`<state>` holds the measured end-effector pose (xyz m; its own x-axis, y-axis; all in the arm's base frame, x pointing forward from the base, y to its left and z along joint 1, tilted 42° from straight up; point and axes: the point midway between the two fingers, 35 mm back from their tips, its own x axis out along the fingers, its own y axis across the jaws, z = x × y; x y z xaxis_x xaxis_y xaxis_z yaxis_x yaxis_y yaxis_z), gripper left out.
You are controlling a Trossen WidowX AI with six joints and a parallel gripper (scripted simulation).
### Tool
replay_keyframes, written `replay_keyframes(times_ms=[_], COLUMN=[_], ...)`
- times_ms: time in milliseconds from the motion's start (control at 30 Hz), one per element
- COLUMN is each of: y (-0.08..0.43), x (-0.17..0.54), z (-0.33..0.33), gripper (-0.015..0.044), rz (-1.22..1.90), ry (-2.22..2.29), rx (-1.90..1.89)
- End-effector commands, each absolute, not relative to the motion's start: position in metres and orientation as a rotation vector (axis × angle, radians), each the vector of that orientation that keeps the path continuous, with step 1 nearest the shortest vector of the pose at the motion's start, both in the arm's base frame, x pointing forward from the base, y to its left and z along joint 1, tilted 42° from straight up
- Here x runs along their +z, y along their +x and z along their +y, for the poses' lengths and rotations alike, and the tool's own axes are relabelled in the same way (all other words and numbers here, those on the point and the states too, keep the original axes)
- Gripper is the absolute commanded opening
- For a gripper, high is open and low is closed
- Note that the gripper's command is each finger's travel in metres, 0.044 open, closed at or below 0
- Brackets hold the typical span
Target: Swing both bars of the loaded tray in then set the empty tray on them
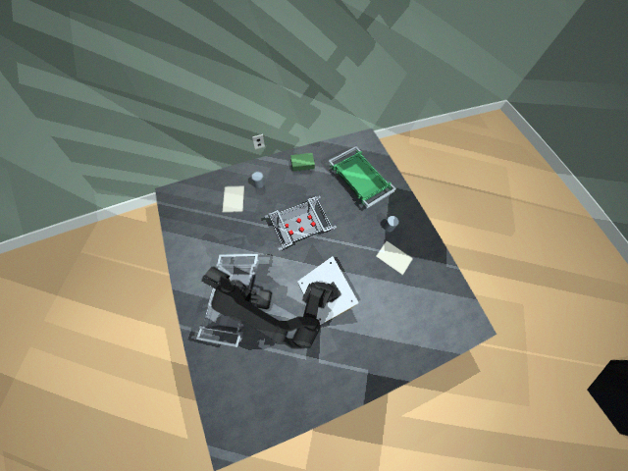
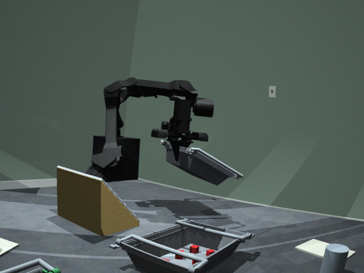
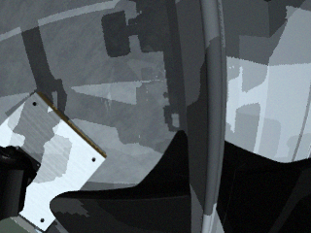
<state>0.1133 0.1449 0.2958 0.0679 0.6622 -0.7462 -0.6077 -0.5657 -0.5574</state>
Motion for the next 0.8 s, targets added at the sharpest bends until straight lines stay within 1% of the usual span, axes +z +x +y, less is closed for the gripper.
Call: replay_keyframes(times_ms=[0, 433, 767], y=[0.114, 0.114, 0.151], x=[0.300, 0.300, 0.289], z=[0.145, 0.145, 0.140], gripper=[0.0000, 0.0000, 0.0000], rz=[-0.077, -0.075, 0.039], ry=[-1.384, -1.383, -1.345], rx=[1.666, 1.665, 1.644])
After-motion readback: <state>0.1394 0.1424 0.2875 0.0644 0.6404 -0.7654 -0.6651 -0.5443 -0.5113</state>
